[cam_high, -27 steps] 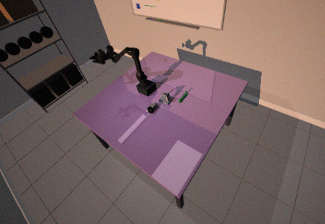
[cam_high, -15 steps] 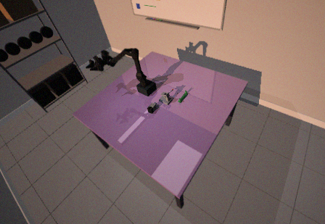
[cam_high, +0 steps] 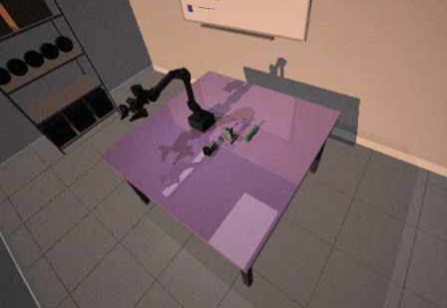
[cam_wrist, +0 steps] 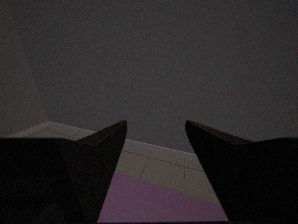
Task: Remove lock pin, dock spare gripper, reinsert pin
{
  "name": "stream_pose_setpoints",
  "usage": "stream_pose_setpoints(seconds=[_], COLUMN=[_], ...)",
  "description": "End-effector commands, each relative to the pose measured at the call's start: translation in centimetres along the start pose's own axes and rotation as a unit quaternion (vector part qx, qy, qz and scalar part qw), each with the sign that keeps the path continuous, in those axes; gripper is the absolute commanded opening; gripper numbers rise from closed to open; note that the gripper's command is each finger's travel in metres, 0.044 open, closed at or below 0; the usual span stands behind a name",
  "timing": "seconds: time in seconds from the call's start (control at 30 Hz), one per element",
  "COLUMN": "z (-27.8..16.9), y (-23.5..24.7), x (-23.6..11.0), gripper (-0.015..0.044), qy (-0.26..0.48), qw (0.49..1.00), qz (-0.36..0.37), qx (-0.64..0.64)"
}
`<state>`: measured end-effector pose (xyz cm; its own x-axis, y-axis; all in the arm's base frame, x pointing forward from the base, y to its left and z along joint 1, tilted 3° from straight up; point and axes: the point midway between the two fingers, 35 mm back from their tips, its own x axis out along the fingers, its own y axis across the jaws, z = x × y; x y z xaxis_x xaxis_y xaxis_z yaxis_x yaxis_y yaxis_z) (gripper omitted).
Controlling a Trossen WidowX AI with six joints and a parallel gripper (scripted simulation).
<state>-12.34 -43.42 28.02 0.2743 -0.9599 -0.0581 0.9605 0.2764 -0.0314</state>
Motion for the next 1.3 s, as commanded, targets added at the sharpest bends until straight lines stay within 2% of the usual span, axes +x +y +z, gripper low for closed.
stream_pose_setpoints(seconds=[0.0,0.3,0.6,0.9,1.27], z=[-0.8,-3.3,-6.1,-8.9,-12.1], y=[5.2,18.0,31.4,43.3,53.4], x=[3.3,7.3,6.4,1.0,-10.4], gripper=[0.0300,0.0300,0.0300,0.0300,0.0300], qy=[0.032,0.105,0.168,0.211,0.220], qw=[0.998,0.975,0.921,0.827,0.654], qz=[0.053,0.179,0.312,0.444,0.584], qx=[-0.019,-0.074,-0.161,-0.273,-0.428])
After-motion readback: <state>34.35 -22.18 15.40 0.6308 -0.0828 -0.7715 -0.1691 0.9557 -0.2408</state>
